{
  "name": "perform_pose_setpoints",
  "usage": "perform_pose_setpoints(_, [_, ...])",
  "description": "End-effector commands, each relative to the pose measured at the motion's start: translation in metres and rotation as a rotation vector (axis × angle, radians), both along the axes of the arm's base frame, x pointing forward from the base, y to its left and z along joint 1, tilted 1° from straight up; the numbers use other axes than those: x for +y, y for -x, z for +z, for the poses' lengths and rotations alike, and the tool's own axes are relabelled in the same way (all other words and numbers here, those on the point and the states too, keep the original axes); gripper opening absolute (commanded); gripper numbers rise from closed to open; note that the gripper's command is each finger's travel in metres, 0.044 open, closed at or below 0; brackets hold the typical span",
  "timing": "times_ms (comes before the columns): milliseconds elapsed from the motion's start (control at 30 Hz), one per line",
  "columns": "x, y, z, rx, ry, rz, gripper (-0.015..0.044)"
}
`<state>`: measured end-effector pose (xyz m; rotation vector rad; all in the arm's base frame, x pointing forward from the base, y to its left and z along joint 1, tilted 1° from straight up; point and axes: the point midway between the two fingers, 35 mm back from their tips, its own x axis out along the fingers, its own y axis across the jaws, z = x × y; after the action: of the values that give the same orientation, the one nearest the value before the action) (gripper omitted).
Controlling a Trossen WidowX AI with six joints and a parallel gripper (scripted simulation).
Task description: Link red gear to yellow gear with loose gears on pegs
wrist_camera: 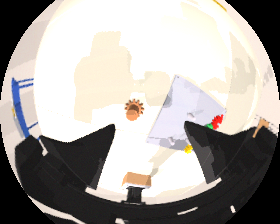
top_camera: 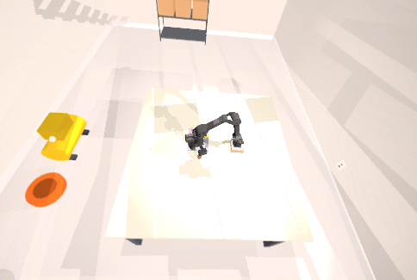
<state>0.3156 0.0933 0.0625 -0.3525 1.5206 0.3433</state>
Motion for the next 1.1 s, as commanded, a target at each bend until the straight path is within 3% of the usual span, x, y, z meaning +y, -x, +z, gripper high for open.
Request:
perform_pose_setpoints(0, [0.025,0.013,0.0,0.001,-0.008,-0.065,0.044])
perform_pose_setpoints(1067, [0.025,0.012,-0.046,0.001,-0.008,-0.065,0.044])
